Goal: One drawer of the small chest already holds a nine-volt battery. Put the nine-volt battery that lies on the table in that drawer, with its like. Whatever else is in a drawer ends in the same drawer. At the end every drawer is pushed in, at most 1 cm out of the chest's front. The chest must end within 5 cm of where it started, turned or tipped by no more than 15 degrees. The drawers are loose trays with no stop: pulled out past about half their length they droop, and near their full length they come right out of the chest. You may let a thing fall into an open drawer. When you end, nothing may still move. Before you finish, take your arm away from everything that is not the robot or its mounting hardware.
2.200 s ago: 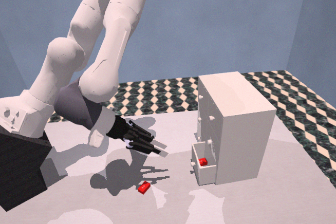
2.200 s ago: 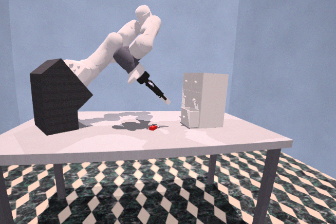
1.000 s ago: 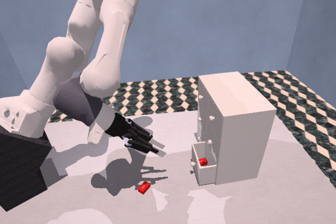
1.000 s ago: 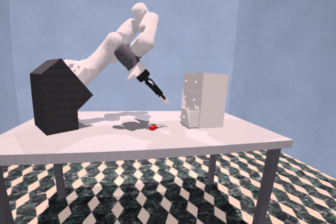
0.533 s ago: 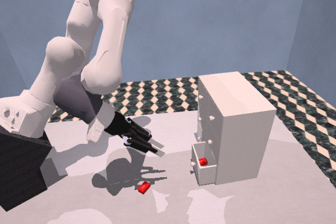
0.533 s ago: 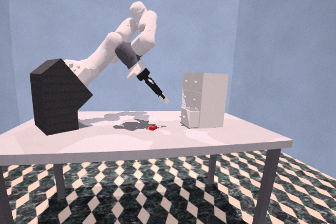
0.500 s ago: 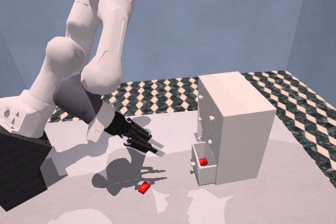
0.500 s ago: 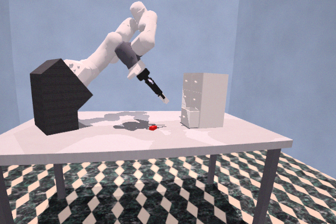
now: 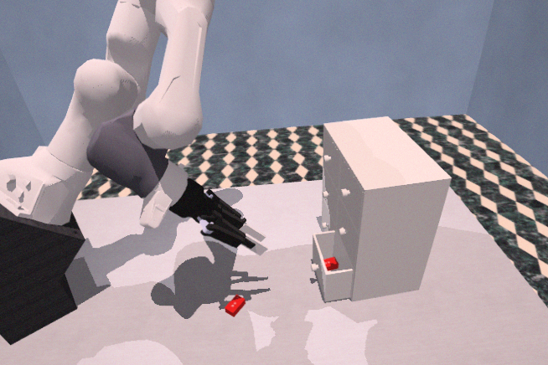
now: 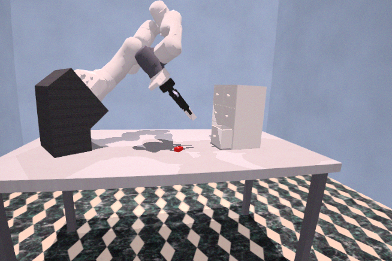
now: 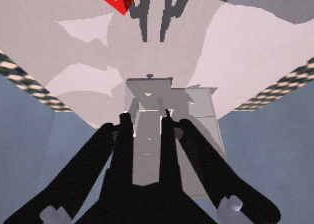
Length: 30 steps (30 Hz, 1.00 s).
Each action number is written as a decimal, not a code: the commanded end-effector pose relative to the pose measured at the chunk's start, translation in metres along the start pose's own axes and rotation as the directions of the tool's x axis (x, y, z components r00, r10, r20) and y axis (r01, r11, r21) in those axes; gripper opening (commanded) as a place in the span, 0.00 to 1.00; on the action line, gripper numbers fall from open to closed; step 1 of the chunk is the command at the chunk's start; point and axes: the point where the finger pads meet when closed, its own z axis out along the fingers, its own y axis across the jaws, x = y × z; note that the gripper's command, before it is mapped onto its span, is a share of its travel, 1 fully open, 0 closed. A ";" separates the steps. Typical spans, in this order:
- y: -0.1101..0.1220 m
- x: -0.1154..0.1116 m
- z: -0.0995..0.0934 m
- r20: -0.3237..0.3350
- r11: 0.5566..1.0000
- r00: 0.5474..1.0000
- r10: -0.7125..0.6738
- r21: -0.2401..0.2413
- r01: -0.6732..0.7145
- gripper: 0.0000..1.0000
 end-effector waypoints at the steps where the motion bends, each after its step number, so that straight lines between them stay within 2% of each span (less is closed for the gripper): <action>1: 0.000 0.003 -0.001 -0.009 1.000 1.000 0.016 0.003 -0.016 0.20; 4: 0.000 0.003 -0.001 -0.009 1.000 1.000 0.016 0.003 -0.016 0.20; 5: 0.002 0.003 -0.006 -0.046 1.000 0.999 0.018 -0.004 -0.018 0.20; 22: 0.002 0.003 -0.006 -0.046 1.000 0.999 0.018 -0.004 -0.018 0.20; 23: 0.001 0.004 -0.013 -0.085 1.000 0.996 0.017 -0.003 -0.018 0.20; 30: 0.001 0.004 -0.013 -0.085 1.000 0.996 0.017 -0.003 -0.018 0.20</action>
